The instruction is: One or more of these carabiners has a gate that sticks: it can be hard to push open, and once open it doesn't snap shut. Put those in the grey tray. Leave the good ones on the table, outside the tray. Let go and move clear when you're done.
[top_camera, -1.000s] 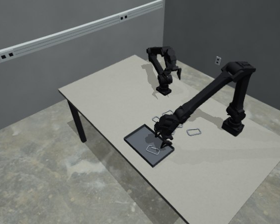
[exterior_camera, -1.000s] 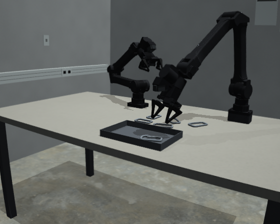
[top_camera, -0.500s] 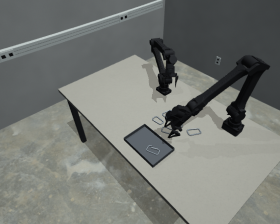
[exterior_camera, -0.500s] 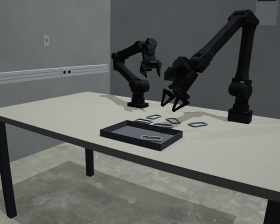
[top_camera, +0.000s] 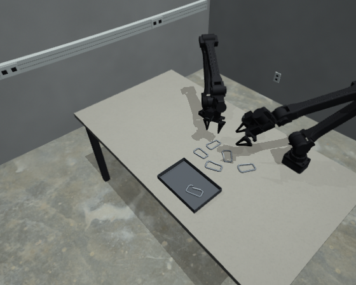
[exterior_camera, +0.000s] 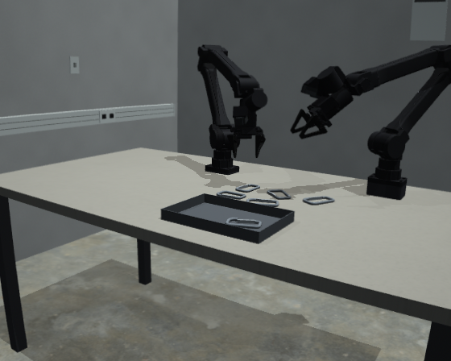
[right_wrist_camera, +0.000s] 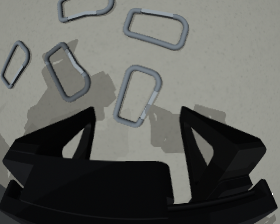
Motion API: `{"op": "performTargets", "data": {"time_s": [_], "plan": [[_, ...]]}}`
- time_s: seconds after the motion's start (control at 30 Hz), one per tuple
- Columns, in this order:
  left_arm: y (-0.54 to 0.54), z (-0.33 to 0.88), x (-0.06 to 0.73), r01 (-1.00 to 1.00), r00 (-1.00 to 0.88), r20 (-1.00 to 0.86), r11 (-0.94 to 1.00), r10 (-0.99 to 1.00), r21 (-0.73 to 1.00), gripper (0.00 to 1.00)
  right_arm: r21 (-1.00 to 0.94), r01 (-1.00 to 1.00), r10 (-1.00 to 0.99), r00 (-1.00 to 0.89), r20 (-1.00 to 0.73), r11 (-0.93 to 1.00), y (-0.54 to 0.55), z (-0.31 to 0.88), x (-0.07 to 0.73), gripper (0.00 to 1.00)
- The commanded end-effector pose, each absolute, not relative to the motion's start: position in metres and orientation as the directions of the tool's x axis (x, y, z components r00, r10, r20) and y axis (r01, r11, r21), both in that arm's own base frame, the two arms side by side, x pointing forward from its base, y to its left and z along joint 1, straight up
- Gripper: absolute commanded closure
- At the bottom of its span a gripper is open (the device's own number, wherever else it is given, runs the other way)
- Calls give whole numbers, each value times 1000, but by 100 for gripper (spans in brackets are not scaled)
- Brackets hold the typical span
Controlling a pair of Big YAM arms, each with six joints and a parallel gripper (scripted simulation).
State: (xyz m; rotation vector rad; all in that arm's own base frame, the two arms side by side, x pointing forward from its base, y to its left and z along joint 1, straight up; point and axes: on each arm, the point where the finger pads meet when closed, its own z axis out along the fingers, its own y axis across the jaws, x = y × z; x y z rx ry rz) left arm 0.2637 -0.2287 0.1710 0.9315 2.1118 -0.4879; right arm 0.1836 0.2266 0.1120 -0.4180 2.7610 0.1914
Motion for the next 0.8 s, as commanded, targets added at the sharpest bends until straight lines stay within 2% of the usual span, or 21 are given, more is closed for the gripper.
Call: {"op": "performTargets", "data": {"time_s": [0.0, 0.23, 0.53, 0.77], "plan": [[-227, 193, 217, 786, -405, -791, 617, 458, -46, 0, 108, -140, -104, -954, -283, 984, 246, 106, 202, 21], [-231, 233, 157, 846, -314, -842, 531, 439, -38, 0, 31, -3, 0, -996, -86, 1000, 243, 53, 195, 21], [-231, 260, 129, 872, -257, -871, 489, 419, -22, 0, 7, 16, 16, -1000, -4, 1000, 244, 35, 188, 21], [-232, 264, 130, 872, -237, -874, 490, 425, 2, 0, 16, 0, 0, -1000, -11, 1000, 245, 37, 185, 21]]}}
